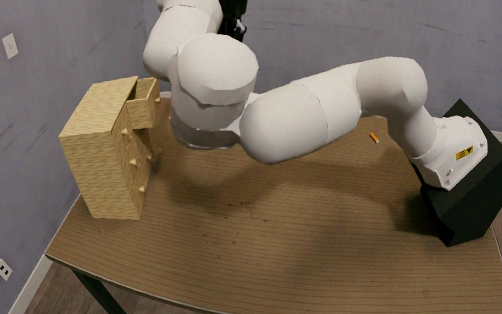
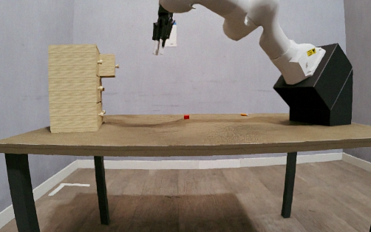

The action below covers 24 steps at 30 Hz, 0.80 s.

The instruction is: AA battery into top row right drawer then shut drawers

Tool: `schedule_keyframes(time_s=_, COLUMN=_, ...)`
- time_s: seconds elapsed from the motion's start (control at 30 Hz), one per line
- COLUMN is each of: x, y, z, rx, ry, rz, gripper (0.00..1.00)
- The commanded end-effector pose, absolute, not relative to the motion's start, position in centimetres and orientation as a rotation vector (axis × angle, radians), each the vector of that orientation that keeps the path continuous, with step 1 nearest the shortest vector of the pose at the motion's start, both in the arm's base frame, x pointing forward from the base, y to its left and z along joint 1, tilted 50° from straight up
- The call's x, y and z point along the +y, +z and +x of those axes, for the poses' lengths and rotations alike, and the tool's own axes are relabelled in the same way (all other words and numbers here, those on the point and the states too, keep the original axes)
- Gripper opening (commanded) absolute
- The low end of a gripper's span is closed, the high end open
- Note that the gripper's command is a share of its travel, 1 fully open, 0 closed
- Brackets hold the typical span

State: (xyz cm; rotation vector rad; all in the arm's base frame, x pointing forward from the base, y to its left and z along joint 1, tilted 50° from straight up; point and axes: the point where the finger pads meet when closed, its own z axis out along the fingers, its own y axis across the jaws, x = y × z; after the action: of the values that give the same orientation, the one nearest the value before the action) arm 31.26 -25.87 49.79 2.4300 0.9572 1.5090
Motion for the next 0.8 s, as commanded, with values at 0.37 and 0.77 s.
schedule_keyframes(time_s=0.37, x=-26.1, y=49.7, z=29.6, rx=0.705, ry=1.489, rz=2.653, gripper=0.28)
schedule_keyframes(time_s=0.77, x=-26.5, y=49.7, z=28.2, rx=0.545, ry=1.448, rz=2.762, gripper=0.28)
